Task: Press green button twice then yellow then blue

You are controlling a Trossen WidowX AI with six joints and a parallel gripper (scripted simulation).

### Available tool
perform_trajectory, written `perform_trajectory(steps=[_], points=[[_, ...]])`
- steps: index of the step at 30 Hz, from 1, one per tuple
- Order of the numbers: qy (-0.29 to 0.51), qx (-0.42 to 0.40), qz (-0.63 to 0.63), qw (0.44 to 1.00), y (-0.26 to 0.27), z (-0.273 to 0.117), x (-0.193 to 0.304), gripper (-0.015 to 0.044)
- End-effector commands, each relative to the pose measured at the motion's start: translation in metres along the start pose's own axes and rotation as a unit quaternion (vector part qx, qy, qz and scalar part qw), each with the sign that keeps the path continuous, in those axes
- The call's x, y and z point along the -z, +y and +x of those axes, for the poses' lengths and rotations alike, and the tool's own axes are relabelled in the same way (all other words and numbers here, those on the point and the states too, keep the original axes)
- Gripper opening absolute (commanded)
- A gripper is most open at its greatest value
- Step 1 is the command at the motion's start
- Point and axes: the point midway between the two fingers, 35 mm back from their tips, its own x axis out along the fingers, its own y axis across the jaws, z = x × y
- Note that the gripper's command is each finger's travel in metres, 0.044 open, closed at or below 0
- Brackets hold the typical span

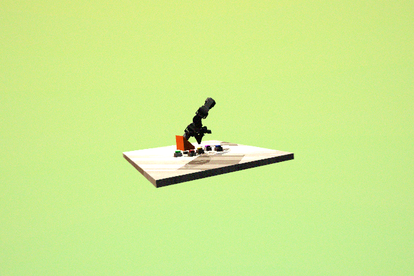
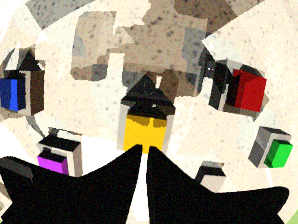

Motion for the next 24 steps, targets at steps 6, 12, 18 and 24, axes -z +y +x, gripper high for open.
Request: perform_trajectory(steps=[6,12,18,24], points=[[0.0,-0.003,0.003,1.0,0.001,0.015,0.001,0.002],[0.0,-0.003,0.003,1.0,0.001,0.025,0.001,0.002],[0.0,-0.003,0.003,1.0,0.001,0.034,0.001,0.002],[0.0,-0.003,0.003,1.0,0.001,0.036,0.001,0.002]])
